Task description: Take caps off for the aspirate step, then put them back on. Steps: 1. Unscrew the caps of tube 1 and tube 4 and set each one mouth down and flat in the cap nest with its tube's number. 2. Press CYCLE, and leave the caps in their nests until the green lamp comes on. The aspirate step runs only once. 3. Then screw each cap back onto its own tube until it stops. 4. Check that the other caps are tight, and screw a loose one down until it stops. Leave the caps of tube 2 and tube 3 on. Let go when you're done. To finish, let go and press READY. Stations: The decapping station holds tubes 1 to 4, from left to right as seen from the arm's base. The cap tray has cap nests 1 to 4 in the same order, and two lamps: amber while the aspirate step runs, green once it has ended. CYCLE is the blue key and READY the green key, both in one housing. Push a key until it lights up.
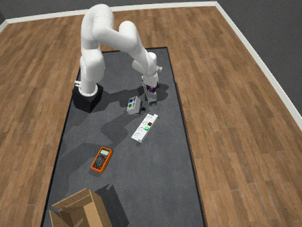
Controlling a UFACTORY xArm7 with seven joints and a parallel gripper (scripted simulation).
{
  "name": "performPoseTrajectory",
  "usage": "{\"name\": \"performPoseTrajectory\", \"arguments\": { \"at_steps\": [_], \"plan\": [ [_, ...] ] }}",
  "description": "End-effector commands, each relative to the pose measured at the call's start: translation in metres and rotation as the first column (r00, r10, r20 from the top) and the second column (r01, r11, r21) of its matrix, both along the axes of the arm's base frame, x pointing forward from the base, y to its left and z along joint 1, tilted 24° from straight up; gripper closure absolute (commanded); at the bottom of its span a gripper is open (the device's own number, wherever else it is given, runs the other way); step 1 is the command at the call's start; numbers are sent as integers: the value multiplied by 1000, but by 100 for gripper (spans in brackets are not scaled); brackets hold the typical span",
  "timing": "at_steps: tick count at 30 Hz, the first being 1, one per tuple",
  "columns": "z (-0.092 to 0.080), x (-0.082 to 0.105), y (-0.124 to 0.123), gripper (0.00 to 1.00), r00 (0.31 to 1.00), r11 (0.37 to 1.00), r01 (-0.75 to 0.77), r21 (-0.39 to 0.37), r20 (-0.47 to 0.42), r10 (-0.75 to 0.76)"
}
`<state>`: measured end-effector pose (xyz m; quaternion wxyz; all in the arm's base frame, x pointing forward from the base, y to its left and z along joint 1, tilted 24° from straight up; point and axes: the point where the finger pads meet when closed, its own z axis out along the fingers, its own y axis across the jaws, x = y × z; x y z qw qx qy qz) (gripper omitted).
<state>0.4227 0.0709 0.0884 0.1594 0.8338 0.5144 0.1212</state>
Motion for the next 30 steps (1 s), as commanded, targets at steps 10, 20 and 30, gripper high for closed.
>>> {"name": "performPoseTrajectory", "arguments": {
  "at_steps": [10,20,30],
  "plan": [
    [3,2,0,54,975,971,-221,-95,-30,219],
    [3,2,0,54,837,811,-547,-207,-137,529],
    [3,2,0,54,554,487,-829,-274,-295,778]
  ]
}}
